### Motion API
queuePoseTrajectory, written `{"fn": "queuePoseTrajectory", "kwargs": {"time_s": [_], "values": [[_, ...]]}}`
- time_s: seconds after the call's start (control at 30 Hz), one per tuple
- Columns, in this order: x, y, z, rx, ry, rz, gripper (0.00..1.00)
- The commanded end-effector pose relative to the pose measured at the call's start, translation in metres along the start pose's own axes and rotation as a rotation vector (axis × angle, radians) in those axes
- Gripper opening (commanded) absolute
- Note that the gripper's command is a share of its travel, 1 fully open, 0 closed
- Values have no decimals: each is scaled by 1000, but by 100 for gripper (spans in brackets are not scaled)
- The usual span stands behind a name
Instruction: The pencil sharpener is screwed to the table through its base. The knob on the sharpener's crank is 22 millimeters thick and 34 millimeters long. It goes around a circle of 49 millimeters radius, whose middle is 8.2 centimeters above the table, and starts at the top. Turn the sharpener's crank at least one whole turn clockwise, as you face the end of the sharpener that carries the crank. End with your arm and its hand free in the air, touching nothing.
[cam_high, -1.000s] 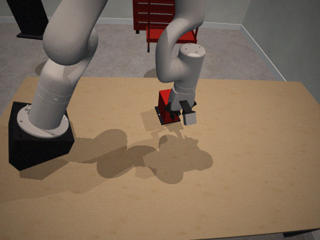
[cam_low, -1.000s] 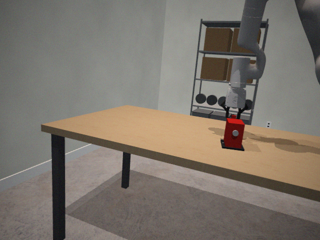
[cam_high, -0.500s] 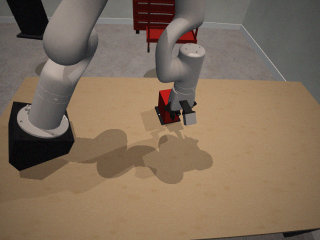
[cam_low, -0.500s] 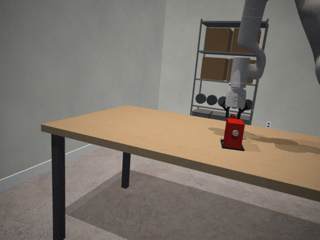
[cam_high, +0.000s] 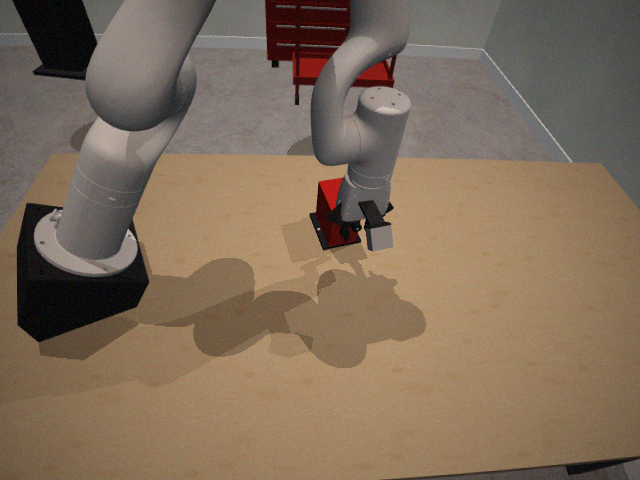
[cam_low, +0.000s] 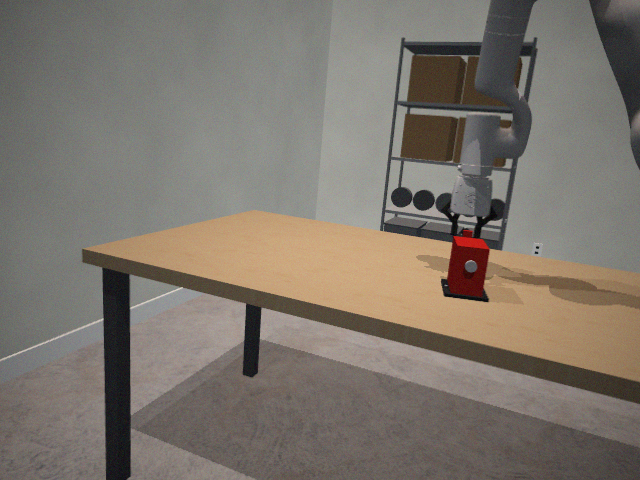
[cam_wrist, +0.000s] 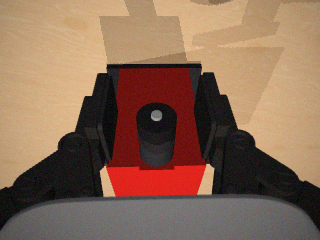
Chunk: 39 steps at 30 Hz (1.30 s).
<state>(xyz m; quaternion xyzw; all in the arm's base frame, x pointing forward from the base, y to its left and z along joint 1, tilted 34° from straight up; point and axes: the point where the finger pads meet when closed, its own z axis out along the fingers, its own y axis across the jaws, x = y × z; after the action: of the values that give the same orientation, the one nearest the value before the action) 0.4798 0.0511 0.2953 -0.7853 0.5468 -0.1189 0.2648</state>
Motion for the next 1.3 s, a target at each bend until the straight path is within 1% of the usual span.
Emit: {"fn": "queuePoseTrajectory", "kwargs": {"time_s": [0.0, 0.43, 0.73, 0.93, 1.23, 1.27], "values": [[0, -1, 0, 1, 0, 0, 54], [0, -1, -1, 1, 0, 0, 54], [0, -1, -7, 1, 0, 0, 54], [0, -1, -19, 1, 0, 0, 54], [0, -1, -43, 1, 0, 0, 54], [0, -1, -43, 1, 0, 0, 54]]}}
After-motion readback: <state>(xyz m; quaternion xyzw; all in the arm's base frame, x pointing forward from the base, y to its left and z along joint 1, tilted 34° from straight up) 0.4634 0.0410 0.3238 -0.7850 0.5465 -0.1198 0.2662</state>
